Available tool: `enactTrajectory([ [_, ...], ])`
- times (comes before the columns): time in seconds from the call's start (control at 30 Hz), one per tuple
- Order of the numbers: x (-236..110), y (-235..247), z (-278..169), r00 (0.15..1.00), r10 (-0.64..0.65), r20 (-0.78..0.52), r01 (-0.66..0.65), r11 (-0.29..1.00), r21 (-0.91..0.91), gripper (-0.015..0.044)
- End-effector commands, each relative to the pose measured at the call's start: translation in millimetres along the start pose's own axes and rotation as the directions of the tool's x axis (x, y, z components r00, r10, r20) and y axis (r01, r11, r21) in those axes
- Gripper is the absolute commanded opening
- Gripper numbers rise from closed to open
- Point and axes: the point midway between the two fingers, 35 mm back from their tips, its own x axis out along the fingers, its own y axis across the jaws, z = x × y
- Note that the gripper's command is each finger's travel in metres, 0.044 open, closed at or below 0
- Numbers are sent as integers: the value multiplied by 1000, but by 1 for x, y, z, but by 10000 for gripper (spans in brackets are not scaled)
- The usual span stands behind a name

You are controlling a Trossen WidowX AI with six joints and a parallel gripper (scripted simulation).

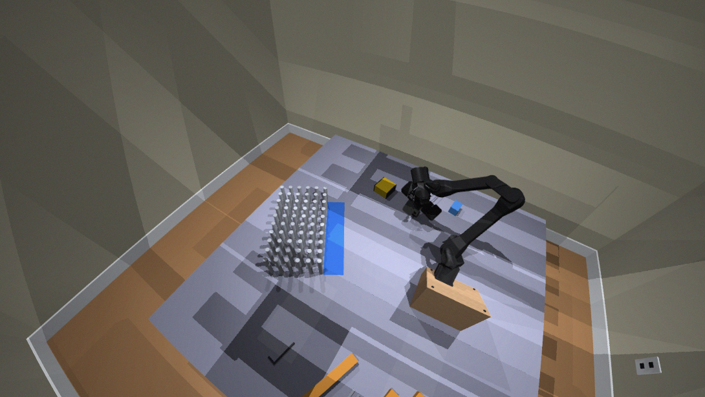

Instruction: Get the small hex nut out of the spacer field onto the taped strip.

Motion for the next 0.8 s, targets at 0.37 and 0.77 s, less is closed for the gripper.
enactTrajectory([
  [0.37, -48, 0, -30, 999, 20, -25, -21, 999, -30, 0],
  [0.77, -85, 6, -67, 996, -18, -84, 12, 997, -75, 0],
])
